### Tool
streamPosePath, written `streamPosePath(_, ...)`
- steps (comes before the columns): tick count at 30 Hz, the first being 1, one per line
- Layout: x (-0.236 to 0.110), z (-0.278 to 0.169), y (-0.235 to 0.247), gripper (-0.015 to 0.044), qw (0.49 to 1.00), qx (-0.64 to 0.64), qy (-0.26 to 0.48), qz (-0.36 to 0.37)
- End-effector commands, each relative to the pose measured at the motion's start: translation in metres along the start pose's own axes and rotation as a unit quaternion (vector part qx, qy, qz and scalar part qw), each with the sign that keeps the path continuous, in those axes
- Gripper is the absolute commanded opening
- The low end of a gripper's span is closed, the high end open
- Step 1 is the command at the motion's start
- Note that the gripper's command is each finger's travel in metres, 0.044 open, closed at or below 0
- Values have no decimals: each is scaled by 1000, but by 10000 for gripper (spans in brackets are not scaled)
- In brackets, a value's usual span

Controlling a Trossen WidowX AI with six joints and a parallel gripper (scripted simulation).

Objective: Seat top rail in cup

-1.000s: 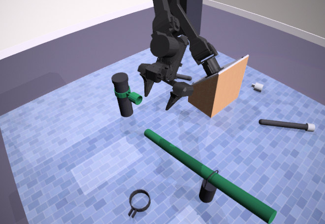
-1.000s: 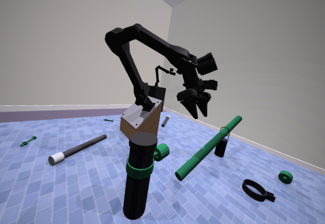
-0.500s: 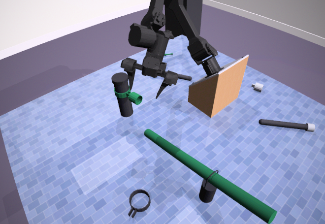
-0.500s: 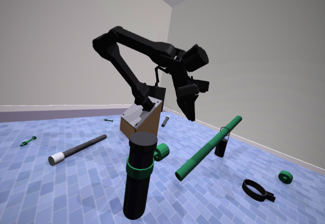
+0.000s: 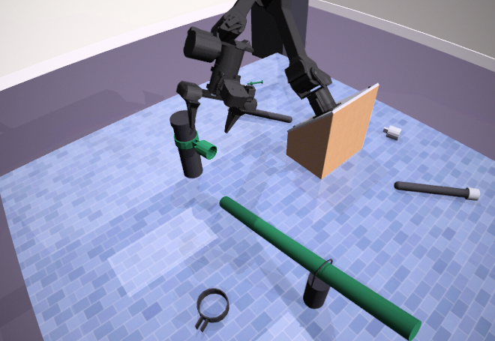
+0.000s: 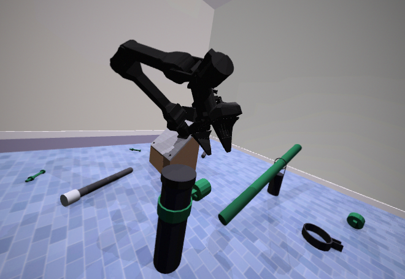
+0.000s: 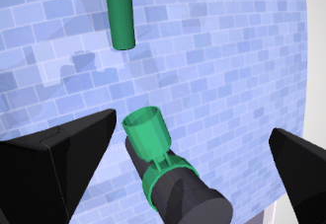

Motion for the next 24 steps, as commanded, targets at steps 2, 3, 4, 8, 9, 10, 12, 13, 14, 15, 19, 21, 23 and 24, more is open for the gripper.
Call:
streamPosePath(2, -6, -33, 20, 440, 978, -209, -2, -6)
streamPosePath(3, -6, -33, 20, 440, 978, -209, -2, -6)
streamPosePath(4, -6, -33, 20, 440, 978, -209, -2, -6)
streamPosePath(8, -6, -33, 20, 440, 978, -209, -2, -6)
streamPosePath(9, -6, -33, 20, 440, 978, -209, -2, -6)
streamPosePath(10, -6, -33, 20, 440, 978, -209, -2, -6)
streamPosePath(12, -6, -33, 20, 440, 978, -209, -2, -6)
streamPosePath(13, -6, -33, 20, 440, 978, -209, -2, -6)
streamPosePath(14, -4, -34, 21, 440, 978, -209, -2, -6)
streamPosePath(15, -1, -34, 22, 440, 978, -209, -2, -5)
streamPosePath(19, 25, -39, 35, 440, 978, -209, -2, -5)
streamPosePath(21, 36, -42, 42, 440, 978, -209, -1, -6)
streamPosePath(23, 37, -42, 43, 440, 978, -209, -1, -6)
streamPosePath(24, 37, -42, 43, 440, 978, -209, -1, -6)
Point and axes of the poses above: the point midway between the two fingers, 35 mm back from their tips, its own x axis out along the fingers, its own y axis across the jaws, z = x × y, the point moved 4 cm from there along -x, back along the fingers, and after that the axes turned 4 degrees about -x, right-handed, at the moved point
